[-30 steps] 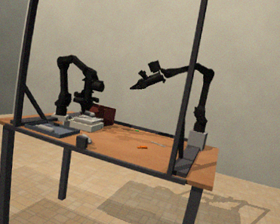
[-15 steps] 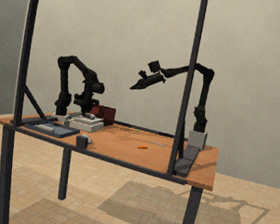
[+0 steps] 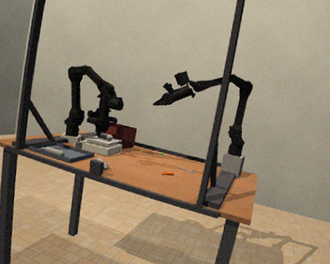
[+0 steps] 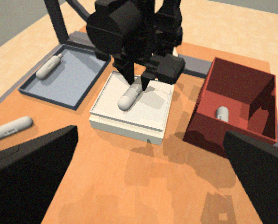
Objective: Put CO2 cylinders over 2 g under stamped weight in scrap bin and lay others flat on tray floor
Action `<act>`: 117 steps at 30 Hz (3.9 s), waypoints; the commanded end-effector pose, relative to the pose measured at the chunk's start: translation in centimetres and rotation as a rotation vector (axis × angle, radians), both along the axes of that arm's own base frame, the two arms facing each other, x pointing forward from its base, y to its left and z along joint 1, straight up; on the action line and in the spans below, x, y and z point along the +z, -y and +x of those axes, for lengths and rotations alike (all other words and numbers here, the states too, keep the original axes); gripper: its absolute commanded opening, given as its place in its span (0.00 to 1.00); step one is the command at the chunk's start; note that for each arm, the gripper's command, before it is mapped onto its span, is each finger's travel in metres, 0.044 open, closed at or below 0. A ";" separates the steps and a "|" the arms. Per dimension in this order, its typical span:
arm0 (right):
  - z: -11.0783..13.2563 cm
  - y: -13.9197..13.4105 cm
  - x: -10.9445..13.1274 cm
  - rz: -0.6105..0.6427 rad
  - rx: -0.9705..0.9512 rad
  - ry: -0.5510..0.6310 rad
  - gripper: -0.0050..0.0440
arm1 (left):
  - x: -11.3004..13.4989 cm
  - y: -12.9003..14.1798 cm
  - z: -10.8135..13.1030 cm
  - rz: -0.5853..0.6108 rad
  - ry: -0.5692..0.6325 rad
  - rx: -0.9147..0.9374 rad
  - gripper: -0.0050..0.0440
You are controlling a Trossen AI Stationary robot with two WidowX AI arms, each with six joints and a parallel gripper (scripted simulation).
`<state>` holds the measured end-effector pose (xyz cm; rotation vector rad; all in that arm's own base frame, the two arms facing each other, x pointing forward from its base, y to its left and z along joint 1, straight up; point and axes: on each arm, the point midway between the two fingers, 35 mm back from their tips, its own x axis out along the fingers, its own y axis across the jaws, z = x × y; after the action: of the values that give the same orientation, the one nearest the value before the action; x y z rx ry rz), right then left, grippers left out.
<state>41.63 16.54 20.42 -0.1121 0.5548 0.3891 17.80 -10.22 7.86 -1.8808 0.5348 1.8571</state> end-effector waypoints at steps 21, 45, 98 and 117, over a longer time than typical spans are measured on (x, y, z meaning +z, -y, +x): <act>0.1 -0.1 1.1 0.010 -0.001 0.025 1.00 | 7.0 0.4 0.2 -0.021 0.039 0.002 1.00; 0.1 -0.1 1.1 0.010 -0.001 0.025 1.00 | 6.9 -0.6 -3.8 0.004 0.095 -0.895 1.00; 0.1 -0.1 1.1 0.010 -0.001 0.025 1.00 | 4.6 -3.3 -10.1 0.423 0.285 -2.949 1.00; 0.1 -0.1 1.1 0.010 -0.001 0.025 1.00 | 4.3 -3.5 -10.5 0.498 0.282 -3.134 1.00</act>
<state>41.63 16.54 20.42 -0.1121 0.5547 0.3891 7.34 -6.71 12.05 0.3870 1.1715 -0.5557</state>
